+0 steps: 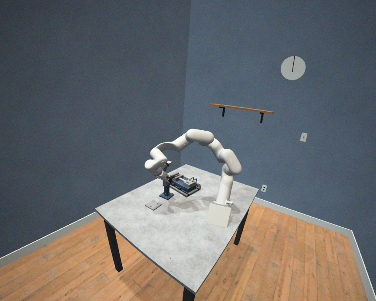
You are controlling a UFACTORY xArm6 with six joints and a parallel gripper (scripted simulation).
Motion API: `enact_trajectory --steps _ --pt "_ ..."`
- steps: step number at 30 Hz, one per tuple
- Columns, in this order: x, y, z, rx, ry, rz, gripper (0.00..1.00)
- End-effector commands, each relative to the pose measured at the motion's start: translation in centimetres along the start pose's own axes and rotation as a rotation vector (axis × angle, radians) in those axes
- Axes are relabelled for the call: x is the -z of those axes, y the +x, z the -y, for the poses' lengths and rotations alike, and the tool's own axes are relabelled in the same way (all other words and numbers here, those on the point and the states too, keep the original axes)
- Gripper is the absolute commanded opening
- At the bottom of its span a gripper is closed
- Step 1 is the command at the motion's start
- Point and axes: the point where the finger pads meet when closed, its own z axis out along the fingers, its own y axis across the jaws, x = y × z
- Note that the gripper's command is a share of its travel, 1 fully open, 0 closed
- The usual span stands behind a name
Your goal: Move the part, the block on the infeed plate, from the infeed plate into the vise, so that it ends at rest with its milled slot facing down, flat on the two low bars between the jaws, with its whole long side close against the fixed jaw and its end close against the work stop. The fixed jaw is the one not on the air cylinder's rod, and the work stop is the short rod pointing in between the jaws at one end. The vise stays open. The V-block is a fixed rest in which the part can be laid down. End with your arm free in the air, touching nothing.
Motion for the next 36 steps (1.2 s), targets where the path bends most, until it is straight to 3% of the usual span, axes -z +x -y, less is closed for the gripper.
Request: enact_trajectory --steps 1,36 --pt "0.14 0.08 0.08 -0.003 0.002 0.002 0.89" --pt "-0.15 -0.2 0.02 -0.003 0.002 0.007 0.89"
